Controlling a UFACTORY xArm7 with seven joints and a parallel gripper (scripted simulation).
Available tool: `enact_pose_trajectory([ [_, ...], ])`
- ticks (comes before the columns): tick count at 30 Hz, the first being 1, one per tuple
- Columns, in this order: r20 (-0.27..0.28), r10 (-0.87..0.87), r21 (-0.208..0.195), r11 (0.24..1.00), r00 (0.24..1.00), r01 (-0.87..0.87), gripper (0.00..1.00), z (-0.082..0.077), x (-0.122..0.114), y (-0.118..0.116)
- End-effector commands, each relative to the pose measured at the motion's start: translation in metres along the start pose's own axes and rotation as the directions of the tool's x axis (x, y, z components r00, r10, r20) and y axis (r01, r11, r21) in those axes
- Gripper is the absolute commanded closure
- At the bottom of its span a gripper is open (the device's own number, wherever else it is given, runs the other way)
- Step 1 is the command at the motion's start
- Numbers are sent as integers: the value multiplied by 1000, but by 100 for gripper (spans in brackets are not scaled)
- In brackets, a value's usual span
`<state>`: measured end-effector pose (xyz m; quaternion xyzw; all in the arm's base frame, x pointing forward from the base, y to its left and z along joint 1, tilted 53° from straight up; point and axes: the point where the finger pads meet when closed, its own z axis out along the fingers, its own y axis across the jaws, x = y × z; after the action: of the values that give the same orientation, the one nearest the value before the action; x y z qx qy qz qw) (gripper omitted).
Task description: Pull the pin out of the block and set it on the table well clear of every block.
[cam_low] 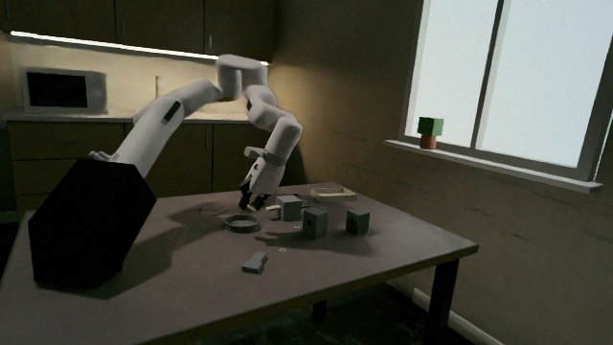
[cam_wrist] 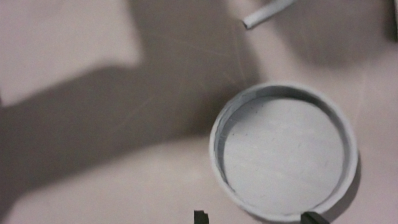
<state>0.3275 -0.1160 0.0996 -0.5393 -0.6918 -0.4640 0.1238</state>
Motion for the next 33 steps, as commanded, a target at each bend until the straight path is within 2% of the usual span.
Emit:
enact_pose_trajectory([
  [1, 79, -203, 26, 979, 976, 202, 45, -6, 10, 19],
  [4, 92, -256, 34, 967, 962, 253, 45, -7, 12, 24],
  [8, 141, -453, 70, 891, 880, 448, 45, -14, 24, 44],
  [18, 237, -794, 170, 601, 559, 781, 45, -33, 54, 93],
  [19, 244, -815, 180, 571, 526, 801, 45, -35, 57, 97],
  [21, 244, -815, 180, 571, 526, 801, 45, -35, 57, 97],
  [27, 277, -893, 229, 421, 356, 878, 45, -46, 73, 117],
  [33, 294, -922, 261, 331, 252, 907, 45, -52, 82, 129],
])
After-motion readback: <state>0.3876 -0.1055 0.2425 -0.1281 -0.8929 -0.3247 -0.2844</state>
